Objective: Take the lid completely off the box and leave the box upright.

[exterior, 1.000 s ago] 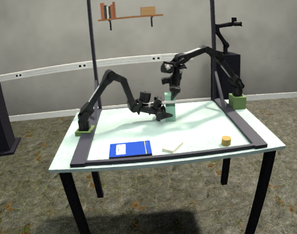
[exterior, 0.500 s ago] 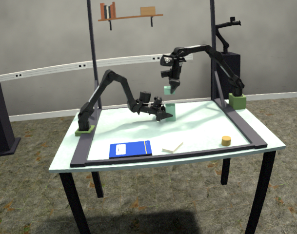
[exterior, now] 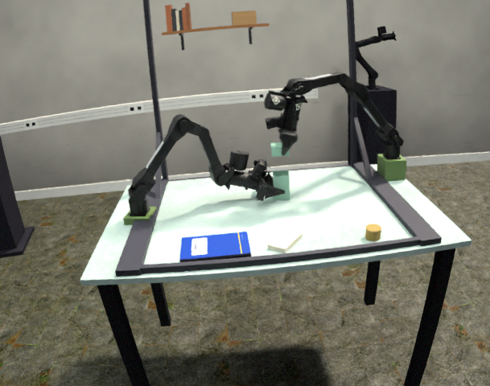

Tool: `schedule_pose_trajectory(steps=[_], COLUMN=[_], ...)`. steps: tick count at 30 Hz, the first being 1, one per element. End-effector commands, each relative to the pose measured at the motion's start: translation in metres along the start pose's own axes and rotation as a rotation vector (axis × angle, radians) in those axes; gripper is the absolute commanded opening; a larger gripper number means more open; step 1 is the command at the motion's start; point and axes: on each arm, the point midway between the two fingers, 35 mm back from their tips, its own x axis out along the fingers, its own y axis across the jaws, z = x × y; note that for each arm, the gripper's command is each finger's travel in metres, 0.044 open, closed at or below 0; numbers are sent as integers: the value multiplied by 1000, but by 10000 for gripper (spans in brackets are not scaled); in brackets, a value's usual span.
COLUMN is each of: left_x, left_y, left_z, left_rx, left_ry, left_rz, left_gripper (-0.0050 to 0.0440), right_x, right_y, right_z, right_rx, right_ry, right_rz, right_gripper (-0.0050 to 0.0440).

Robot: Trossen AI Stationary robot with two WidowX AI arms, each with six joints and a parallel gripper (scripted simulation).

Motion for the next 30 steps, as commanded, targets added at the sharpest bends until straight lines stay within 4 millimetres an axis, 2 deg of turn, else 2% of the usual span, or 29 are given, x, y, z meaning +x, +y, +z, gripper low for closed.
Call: schedule_pose_trajectory(steps=[1, 7, 10, 11, 13, 17, 22, 25, 26, 30], left_x=[-3, 27, 46, 59, 59, 93, 113, 115, 108, 115], left_y=[-34, -76, -101, -110, -110, -149, -179, -183, -184, -182], left_z=[2, -6, -11, -15, -15, -26, -33, -32, -26, -32], left_rx=[18, 17, 17, 16, 16, 16, 16, 16, 15, 12], left_ry=[-37, -38, -38, -21, -21, -5, -5, -9, -34, -19], left_rz=[8, 5, 3, 0, 0, -2, -2, -2, -4, -2], left_gripper=[-50, -50, -50, -50, -50, -50, -50, -50, -50, -50], right_x=[-18, -71, -88, -90, -90, -95, -94, -94, -94, -92], right_y=[3, 2, 2, 2, 2, 2, 3, 3, 3, 2], right_z=[16, 13, 11, 11, 11, 10, 13, 13, 13, 8], right_rx=[15, 16, 15, 15, 15, 15, 18, 18, 18, 8], right_ry=[-31, -28, -25, -25, -25, -25, -29, -30, -30, -19], right_rz=[5, 5, 5, 5, 5, 5, 7, 7, 7, 5], right_gripper=[440, 440, 440, 440, 440, 440, 440, 440, 440, 440])
